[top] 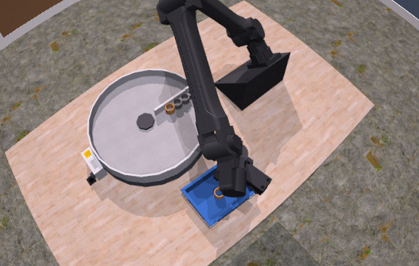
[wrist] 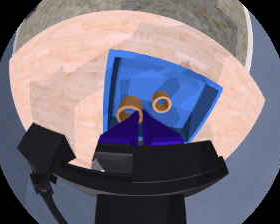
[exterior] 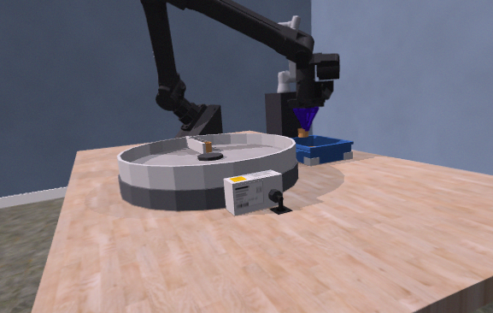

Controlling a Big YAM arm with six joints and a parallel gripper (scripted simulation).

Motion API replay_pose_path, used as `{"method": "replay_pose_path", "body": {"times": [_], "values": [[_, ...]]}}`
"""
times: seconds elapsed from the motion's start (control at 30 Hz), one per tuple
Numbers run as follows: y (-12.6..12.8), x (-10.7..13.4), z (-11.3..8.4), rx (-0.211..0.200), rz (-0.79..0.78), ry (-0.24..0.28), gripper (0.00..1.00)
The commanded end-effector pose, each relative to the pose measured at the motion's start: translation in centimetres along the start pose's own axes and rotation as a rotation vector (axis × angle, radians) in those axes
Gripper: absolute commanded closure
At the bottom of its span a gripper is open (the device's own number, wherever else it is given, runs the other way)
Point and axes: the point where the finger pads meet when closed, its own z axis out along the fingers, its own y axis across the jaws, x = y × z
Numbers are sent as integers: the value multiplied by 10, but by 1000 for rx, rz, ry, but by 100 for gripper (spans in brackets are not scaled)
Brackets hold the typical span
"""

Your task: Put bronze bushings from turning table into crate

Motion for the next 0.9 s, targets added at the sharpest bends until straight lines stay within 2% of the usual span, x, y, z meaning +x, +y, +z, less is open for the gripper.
{"method": "replay_pose_path", "body": {"times": [0.0, 0.1, 0.87], "values": [[-17, 4, -7, 26, 18, -25, 100], [-15, 0, -12, 36, 8, -23, 100], [-15, 0, -12, 37, 8, -23, 100]]}}
